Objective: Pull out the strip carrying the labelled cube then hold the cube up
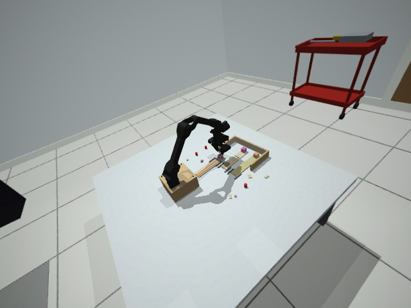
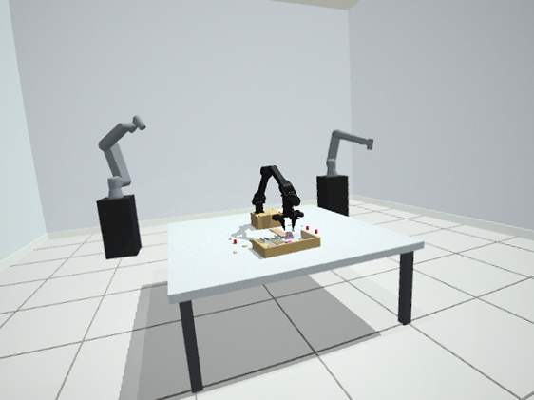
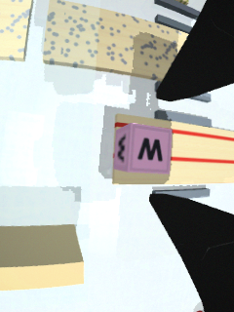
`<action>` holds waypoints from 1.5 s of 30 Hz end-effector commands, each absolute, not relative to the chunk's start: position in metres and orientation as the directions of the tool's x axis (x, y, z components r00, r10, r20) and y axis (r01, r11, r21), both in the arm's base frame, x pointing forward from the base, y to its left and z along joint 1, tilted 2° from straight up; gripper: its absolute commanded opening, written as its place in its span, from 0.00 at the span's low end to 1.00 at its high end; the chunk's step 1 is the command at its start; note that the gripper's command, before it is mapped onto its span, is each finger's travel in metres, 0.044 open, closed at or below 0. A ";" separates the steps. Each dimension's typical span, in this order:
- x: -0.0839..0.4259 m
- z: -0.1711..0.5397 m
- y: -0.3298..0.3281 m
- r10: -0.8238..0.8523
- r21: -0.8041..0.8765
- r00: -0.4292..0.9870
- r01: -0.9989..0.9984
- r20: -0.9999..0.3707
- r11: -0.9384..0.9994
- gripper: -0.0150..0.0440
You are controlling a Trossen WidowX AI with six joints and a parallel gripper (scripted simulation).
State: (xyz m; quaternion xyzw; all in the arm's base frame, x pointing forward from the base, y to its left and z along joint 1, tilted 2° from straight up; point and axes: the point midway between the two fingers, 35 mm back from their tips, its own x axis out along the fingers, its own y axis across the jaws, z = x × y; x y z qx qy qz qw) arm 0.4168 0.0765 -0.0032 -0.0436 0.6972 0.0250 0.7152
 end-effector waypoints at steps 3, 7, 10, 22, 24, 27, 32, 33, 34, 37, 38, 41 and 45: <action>0.415 -0.017 0.076 -0.025 -0.026 0.016 -0.100 -1.000 0.995 0.68; 0.415 -0.024 0.076 -0.025 -0.026 0.016 -0.100 -1.000 0.995 0.68; 0.415 -0.029 0.076 -0.025 -0.026 0.016 -0.100 -1.000 0.995 0.68; 0.414 -0.044 0.076 -0.025 -0.026 0.016 -0.100 -1.000 0.995 0.68; 0.414 -0.044 0.076 -0.025 -0.026 0.016 -0.100 -1.000 0.995 0.68; 0.414 -0.044 0.076 -0.025 -0.026 0.016 -0.100 -1.000 0.995 0.68; 0.415 -0.042 0.076 -0.026 -0.028 0.020 -0.097 -0.999 0.995 0.49; 0.415 -0.042 0.076 -0.026 -0.028 0.020 -0.097 -0.999 0.995 0.48; 0.415 -0.042 0.076 -0.026 -0.028 0.020 -0.097 -0.999 0.995 0.47; 0.415 -0.042 0.076 -0.026 -0.028 0.020 -0.097 -0.999 0.995 0.43; 0.415 -0.042 0.076 -0.026 -0.028 0.020 -0.097 -0.999 0.995 0.42; 0.414 -0.041 0.076 -0.026 -0.028 0.020 -0.097 -0.999 0.995 0.29; 0.403 -0.032 0.074 -0.026 -0.028 0.018 -0.098 -0.999 0.995 0.25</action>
